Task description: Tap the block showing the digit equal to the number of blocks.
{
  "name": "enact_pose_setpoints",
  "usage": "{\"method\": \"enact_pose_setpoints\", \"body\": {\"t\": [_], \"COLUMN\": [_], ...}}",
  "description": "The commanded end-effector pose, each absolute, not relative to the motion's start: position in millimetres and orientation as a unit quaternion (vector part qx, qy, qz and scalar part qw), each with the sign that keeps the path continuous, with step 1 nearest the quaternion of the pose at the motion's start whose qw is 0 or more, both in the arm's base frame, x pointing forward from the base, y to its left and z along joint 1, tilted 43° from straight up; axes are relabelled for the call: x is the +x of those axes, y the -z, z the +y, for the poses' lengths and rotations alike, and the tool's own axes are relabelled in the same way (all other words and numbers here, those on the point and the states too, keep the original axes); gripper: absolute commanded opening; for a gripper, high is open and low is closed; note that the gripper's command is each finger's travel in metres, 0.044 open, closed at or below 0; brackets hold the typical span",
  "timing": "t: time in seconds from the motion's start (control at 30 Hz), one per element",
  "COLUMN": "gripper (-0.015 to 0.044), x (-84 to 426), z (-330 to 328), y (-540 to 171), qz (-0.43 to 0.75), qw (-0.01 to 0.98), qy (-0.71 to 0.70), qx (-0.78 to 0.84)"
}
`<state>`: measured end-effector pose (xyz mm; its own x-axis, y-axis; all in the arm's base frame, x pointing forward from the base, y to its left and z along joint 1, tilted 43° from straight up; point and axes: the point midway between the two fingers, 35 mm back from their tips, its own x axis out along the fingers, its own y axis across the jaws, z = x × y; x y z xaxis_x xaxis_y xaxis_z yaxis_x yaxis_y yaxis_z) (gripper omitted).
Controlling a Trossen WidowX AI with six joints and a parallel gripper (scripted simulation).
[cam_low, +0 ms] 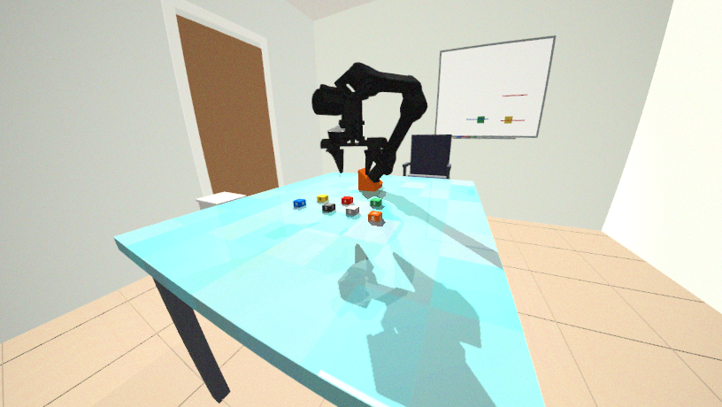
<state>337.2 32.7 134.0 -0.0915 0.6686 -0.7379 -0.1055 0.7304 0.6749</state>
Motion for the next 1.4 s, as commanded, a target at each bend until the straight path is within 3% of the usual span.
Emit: {"method": "enact_pose_setpoints", "body": {"t": [0.0,0.13,0.33,1.13,1.37], "gripper": [0.04,0.04,0.04,0.04,0.0216], "x": [337,338,340,340,335], "z": [32,29,-37,-37,11], "y": [-133,-131,-71,-71,-17], "qz": [0.674,0.674,0.674,0.674,0.674], "qw": [0.641,0.642,0.642,0.642,0.642], "qy": [-0.303,-0.303,-0.302,-0.302,-0.302], "qx": [0.206,0.206,0.205,0.205,0.205]}}
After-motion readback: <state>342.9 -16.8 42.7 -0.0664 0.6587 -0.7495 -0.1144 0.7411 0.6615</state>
